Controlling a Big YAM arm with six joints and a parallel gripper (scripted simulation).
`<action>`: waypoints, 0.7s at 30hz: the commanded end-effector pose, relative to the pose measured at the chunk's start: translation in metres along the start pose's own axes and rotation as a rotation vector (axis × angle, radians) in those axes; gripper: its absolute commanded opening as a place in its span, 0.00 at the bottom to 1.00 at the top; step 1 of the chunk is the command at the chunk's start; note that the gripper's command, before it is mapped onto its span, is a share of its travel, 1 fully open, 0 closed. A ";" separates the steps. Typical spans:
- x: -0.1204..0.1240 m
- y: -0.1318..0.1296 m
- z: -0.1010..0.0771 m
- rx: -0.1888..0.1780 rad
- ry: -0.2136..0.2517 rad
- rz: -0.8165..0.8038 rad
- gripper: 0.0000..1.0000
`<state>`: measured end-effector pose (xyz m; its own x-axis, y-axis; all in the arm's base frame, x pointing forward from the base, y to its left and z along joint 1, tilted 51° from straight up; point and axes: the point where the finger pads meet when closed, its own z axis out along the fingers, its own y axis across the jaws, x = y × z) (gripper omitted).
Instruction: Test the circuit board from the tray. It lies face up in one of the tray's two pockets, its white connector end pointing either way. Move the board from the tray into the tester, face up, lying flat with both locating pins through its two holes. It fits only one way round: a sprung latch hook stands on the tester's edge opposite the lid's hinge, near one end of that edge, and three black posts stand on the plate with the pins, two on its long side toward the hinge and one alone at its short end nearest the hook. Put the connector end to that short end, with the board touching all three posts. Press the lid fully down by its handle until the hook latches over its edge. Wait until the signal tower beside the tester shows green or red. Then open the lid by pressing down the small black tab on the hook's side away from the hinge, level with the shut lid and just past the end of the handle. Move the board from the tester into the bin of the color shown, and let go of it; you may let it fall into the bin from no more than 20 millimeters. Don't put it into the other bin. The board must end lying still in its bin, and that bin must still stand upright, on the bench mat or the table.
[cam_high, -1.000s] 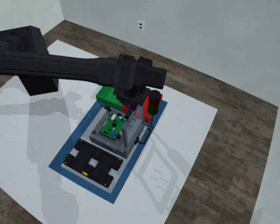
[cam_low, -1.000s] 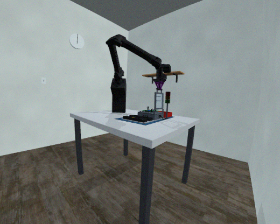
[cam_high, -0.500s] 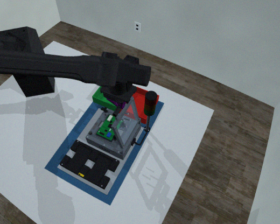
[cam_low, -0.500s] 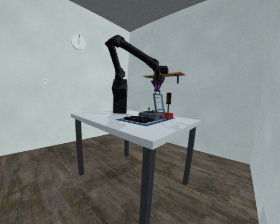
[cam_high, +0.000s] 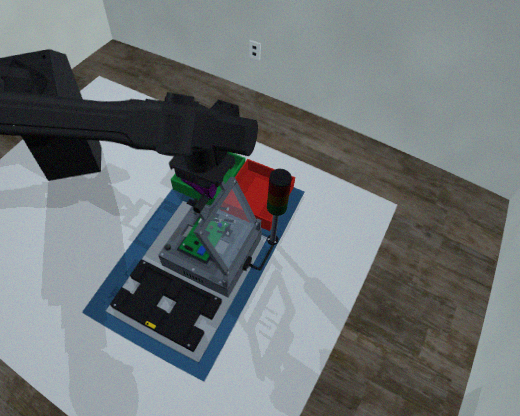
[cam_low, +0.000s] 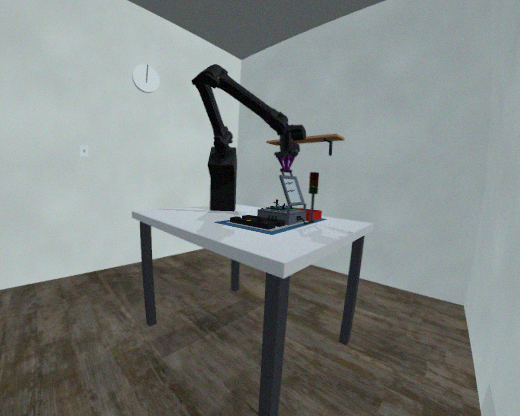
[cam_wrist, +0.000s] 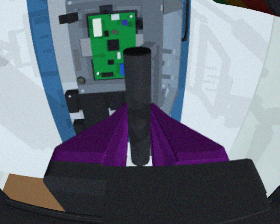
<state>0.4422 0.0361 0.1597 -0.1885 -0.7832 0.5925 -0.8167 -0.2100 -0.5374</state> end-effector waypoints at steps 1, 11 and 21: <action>0.001 0.041 0.029 -0.073 0.010 -0.025 0.00; 0.002 0.067 0.049 -0.074 0.010 -0.026 0.00; 0.003 0.091 0.075 -0.075 0.010 -0.027 0.00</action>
<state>0.4080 -0.0131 0.0876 -0.1809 -0.7763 0.6039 -0.8405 -0.1968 -0.5048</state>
